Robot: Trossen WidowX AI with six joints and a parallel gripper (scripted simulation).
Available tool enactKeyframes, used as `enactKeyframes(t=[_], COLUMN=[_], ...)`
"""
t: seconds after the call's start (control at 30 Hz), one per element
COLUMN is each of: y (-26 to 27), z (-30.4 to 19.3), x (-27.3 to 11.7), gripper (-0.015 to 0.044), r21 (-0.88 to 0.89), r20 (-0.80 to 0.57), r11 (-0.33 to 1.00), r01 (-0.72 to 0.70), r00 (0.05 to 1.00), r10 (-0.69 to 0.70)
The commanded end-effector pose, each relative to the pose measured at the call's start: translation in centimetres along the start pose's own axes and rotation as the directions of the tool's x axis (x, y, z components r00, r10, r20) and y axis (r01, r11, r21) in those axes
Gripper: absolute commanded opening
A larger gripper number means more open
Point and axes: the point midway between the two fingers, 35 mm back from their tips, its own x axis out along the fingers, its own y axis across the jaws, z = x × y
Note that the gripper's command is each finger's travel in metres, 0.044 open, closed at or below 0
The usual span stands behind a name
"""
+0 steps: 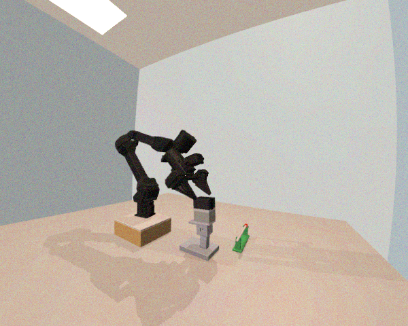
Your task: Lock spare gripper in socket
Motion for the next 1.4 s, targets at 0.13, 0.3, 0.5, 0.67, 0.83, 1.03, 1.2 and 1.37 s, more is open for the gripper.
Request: enactKeyframes(t=[0.13,0.3,0.5,0.67,0.83,1.03,1.2,1.37], y=[0.0,0.0,0.0,0.0,0.0,0.0,0.0,1.7], z=[1.0,1.6,2.1,2.8,3.4,4.2,3.9,3.6], x=[-1.2,-1.9,-2.5,-3.3,-3.9,-4.7,-4.4,-4.4], gripper=[0.0440,0.0440,0.0440,0.0440,0.0440,0.0440,0.0440,0.0335], r21=[0.000,0.000,0.000,0.000,0.000,-0.001,-0.001,0.012], r20=[-0.002,-0.007,-0.011,-0.014,-0.017,-0.019,-0.021,-0.050], r11=[1.000,1.000,1.000,1.000,1.000,1.000,1.000,1.000], r01=[0.000,0.000,0.000,0.000,0.000,0.000,0.000,-0.004], r00=[1.000,1.000,1.000,1.000,1.000,1.000,1.000,0.999], r10=[0.000,0.000,0.000,0.000,0.000,0.000,0.000,0.005])
